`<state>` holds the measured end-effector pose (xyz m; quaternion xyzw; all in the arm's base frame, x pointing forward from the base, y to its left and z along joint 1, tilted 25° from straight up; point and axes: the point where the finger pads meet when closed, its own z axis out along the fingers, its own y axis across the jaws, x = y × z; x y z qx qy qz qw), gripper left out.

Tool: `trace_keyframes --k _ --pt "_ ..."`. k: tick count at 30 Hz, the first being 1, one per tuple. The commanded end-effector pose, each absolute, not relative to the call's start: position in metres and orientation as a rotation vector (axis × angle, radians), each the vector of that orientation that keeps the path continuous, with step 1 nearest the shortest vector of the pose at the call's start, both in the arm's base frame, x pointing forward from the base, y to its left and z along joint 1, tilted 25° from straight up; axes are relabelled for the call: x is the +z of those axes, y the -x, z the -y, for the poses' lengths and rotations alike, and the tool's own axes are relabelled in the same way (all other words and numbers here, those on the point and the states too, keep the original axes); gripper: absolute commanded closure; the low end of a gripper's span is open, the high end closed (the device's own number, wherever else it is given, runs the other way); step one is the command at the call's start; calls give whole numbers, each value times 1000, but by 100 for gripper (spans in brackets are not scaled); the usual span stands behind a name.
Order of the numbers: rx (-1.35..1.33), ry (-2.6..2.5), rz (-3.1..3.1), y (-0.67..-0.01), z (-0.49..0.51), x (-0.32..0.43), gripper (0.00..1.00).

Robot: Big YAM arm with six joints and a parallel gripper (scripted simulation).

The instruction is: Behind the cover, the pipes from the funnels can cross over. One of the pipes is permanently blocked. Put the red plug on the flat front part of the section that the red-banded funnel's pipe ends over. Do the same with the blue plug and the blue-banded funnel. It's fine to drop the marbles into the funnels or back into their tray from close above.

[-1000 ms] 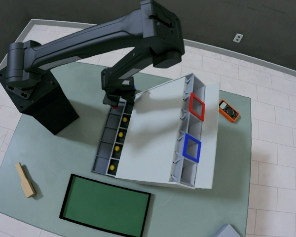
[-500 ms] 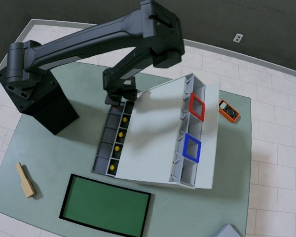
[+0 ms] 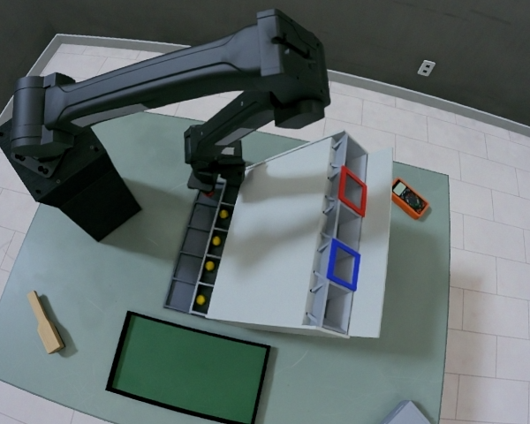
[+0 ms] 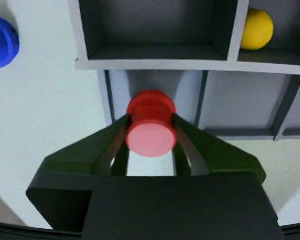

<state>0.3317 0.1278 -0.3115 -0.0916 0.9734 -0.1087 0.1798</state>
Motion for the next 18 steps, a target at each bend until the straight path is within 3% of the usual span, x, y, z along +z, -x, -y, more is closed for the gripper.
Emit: trace_keyframes --k 1,11,12,18 --pt "-306 257 -2746 -333 -122 -315 100" --pt "-300 261 -2739 -332 -119 -317 100" --pt "-296 263 -2737 -333 -126 -312 41" --pt "-296 263 -2737 -333 -126 -312 41"
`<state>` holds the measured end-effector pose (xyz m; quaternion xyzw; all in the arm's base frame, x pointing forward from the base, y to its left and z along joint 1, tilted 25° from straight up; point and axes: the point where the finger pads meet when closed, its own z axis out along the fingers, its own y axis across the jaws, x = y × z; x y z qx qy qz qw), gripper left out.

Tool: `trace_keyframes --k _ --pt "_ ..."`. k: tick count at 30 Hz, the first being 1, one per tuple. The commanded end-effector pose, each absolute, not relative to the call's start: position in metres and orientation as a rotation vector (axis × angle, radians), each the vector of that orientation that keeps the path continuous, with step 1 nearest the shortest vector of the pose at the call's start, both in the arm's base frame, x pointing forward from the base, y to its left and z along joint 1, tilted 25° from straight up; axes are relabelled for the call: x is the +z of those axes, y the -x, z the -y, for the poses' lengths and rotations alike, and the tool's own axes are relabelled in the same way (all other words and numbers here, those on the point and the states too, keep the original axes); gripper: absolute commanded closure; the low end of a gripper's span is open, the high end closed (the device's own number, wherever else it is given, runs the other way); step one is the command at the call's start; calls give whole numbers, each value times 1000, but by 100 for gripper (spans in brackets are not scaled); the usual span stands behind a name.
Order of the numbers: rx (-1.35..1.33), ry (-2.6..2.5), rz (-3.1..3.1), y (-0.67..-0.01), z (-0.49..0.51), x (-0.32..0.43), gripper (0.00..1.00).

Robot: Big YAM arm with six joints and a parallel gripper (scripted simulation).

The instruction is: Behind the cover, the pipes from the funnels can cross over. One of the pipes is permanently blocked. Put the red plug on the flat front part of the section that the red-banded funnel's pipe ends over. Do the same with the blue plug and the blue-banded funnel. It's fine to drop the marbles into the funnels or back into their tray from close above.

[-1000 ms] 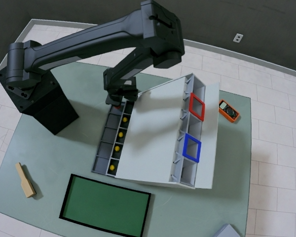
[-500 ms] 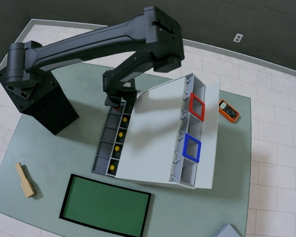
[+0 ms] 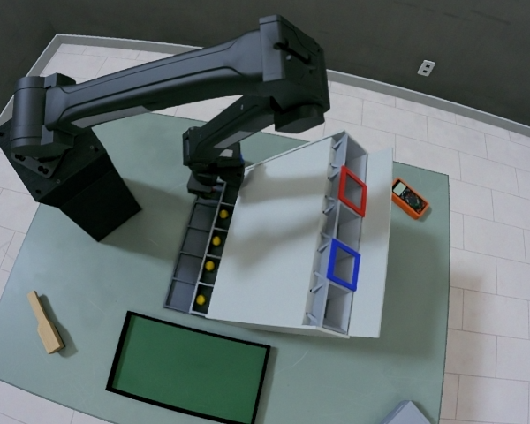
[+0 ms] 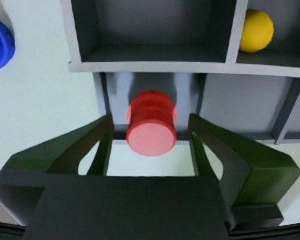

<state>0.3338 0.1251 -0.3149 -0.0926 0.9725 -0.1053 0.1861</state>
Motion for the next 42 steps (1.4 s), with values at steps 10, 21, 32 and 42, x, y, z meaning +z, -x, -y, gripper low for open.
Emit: trace_keyframes --k 10,21,32,42 --pt "-296 263 -2737 -333 -126 -312 41" --pt "-296 264 -2736 -333 -126 -313 41" --pt "-301 264 -2739 -317 -133 -274 41" --pt "-313 266 -2744 -285 -148 -196 41"
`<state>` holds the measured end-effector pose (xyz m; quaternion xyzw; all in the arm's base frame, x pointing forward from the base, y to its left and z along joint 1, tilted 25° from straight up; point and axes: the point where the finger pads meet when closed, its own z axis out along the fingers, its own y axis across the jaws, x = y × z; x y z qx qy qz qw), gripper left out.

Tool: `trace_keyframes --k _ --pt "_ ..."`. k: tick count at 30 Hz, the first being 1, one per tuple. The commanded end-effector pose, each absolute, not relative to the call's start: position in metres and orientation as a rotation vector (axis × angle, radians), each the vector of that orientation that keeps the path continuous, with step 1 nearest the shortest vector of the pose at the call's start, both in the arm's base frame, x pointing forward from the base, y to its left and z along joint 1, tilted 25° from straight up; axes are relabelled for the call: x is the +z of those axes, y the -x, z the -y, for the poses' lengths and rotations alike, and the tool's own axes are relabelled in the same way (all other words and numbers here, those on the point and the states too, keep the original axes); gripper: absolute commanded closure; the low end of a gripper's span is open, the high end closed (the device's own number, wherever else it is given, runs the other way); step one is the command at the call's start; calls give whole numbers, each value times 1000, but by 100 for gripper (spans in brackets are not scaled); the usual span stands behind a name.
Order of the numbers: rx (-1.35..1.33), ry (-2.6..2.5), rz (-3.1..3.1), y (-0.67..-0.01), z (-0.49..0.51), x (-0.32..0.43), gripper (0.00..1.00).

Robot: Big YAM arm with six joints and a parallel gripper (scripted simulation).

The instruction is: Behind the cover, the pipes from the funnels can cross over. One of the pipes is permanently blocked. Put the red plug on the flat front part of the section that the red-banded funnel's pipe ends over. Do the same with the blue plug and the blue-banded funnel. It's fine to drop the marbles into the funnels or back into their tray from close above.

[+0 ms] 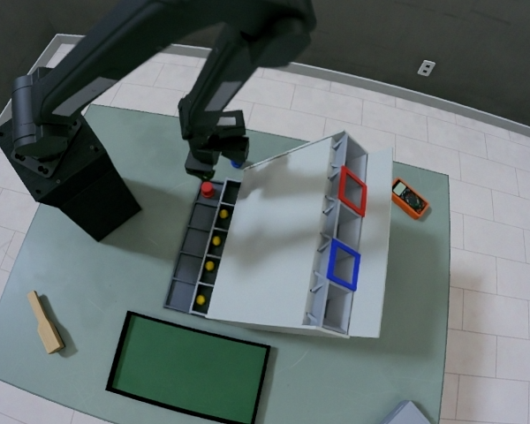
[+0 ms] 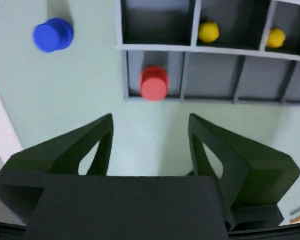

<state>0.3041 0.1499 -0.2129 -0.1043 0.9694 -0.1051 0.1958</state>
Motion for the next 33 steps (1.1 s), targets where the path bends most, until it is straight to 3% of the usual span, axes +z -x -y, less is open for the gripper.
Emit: trace_keyframes --k 1,33 --pt "-313 266 -2744 -285 -148 -196 41" --pt "-284 279 -2711 -285 -147 -197 41"
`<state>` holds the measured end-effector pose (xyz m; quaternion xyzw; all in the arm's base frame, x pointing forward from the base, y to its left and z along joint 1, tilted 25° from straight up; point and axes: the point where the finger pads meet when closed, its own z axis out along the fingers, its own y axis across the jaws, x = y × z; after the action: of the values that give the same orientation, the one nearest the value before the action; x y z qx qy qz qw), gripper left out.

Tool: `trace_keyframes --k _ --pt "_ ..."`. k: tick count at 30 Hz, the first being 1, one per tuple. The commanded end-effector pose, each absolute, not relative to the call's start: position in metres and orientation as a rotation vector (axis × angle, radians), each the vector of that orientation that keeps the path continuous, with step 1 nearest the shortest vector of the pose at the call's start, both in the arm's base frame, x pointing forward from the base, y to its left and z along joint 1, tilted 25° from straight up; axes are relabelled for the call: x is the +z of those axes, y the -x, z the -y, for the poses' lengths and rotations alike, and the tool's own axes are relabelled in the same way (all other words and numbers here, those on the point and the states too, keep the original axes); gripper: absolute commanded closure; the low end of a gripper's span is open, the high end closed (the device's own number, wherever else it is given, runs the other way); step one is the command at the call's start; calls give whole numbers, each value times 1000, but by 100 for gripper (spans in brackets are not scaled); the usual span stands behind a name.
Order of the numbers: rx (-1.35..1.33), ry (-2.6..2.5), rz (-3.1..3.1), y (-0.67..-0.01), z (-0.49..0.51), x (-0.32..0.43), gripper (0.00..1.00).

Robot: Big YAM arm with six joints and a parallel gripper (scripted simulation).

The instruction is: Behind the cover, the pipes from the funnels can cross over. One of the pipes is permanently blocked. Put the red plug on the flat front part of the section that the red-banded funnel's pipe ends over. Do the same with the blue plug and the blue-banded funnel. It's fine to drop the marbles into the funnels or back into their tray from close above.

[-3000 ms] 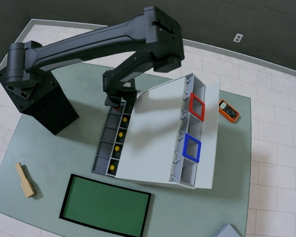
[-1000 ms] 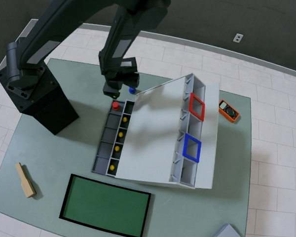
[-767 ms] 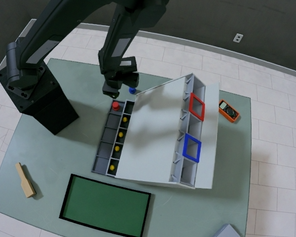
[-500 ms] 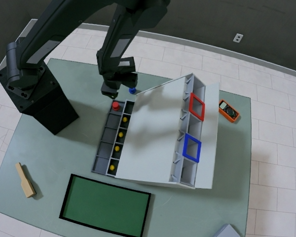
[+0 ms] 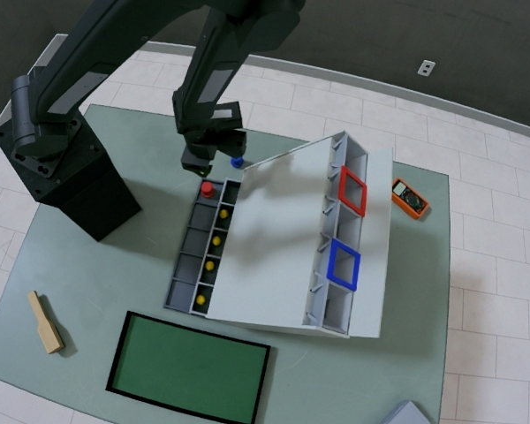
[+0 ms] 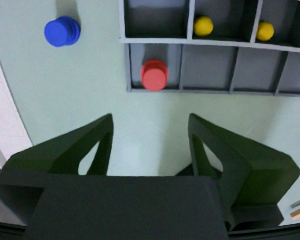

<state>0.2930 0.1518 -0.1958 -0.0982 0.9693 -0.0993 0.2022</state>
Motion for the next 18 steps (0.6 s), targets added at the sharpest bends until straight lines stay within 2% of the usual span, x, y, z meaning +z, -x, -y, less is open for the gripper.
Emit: trace_keyframes --k 1,18 --pt "-283 278 -2710 -285 -147 -197 41" --pt "-275 275 -2703 -286 -147 -197 41"
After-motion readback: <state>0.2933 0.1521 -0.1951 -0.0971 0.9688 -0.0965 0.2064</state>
